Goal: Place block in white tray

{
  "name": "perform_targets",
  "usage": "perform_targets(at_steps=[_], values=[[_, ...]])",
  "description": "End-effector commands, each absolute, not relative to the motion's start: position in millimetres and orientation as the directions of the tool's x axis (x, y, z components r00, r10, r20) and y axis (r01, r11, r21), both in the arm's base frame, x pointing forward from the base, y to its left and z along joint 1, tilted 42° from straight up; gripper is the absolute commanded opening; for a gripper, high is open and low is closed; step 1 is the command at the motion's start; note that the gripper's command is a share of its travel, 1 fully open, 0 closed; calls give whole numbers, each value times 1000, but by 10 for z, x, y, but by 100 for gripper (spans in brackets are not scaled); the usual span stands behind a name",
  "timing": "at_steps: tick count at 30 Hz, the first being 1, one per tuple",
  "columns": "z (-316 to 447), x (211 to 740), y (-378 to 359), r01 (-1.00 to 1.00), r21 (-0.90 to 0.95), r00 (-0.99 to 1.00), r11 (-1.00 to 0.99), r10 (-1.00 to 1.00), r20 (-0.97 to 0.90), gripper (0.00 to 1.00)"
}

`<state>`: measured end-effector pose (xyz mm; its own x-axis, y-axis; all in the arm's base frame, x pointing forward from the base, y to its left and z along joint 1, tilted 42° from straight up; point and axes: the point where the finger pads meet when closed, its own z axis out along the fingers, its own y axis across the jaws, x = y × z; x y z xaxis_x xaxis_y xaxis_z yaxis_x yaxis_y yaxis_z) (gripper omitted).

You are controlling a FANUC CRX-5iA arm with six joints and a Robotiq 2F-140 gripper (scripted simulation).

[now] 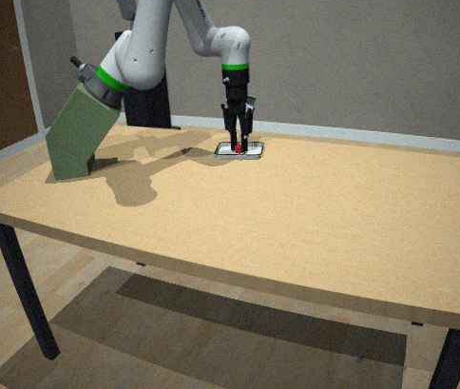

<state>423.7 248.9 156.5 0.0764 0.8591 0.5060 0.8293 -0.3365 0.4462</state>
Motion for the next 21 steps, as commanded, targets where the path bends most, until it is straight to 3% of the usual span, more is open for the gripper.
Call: perform_targets(at_steps=[1, 21], values=[[1572, 4237, 2489, 829, 447, 76, -337, 859, 507, 34], [1825, 4047, 2357, 829, 447, 76, -337, 859, 507, 34]])
